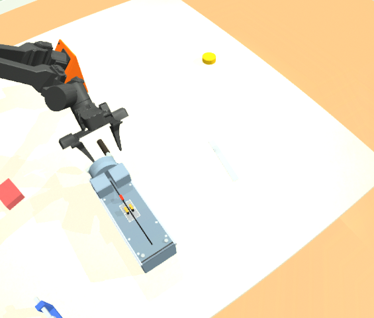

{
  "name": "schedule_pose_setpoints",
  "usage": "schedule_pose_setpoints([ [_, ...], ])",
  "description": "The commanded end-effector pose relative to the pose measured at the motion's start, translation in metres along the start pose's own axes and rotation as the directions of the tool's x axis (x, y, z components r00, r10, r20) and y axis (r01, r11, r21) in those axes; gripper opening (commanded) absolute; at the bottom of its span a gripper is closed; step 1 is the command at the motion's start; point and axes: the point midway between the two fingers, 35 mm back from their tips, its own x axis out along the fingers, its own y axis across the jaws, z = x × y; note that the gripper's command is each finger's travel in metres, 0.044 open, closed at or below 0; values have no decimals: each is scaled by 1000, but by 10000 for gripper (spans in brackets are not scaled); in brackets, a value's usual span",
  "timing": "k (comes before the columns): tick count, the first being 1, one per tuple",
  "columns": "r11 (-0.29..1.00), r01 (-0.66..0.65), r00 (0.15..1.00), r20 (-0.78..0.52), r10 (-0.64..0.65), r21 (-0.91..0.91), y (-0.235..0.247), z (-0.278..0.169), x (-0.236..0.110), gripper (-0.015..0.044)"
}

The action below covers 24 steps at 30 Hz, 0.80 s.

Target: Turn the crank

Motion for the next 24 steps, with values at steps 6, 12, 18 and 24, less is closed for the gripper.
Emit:
schedule_pose_setpoints([
  [6, 1000, -2, 1000, -1, 2, 1, 1, 13, -11, 440],
  [12, 1000, -2, 1000, 0, 2, 2, 0, 34, -33, 440],
  [18, 1000, -8, 1000, -4, 8, 2, 3, 50, -46, 440],
  [24, 1000, -14, 1000, -6, 14, -3, 4, 81, -78, 440],
])
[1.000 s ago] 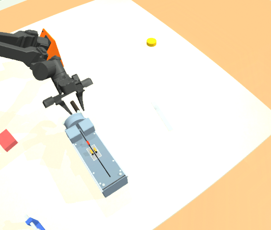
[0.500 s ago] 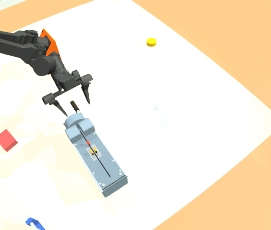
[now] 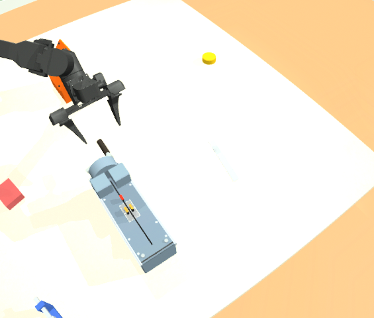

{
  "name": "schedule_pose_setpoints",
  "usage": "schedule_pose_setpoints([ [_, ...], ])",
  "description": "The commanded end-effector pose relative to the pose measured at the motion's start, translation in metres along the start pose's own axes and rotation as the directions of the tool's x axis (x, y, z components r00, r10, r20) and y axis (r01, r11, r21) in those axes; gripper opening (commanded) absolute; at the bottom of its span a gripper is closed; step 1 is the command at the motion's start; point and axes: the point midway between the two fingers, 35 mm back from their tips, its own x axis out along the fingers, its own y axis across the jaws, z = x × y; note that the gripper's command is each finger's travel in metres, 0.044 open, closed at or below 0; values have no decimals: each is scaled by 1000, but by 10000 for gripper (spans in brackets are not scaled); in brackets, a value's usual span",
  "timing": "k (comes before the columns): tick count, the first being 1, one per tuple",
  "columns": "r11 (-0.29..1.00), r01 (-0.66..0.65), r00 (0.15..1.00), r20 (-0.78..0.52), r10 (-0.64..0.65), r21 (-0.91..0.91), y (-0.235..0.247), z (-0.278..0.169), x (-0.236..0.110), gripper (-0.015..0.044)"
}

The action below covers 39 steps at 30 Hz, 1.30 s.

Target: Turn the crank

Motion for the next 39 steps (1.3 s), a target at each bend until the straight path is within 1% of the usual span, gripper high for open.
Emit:
schedule_pose_setpoints([
  [1, 1000, 7, 1000, 15, -7, 13, -4, 21, -22, 440],
  [3, 1000, 7, 1000, 16, -8, 12, -4, 24, -26, 440],
  [6, 1000, 11, 1000, 12, -11, 22, -6, 31, -22, 440],
  [17, 995, 39, 999, -21, -37, 95, -22, 73, 13, 440],
  [30, 982, 74, 996, -54, -66, 172, -40, 113, 55, 440],
  [33, 982, 75, 996, -55, -66, 173, -41, 109, 60, 440],
  [39, 982, 77, 996, -54, -68, 172, -41, 77, 93, 440],
])
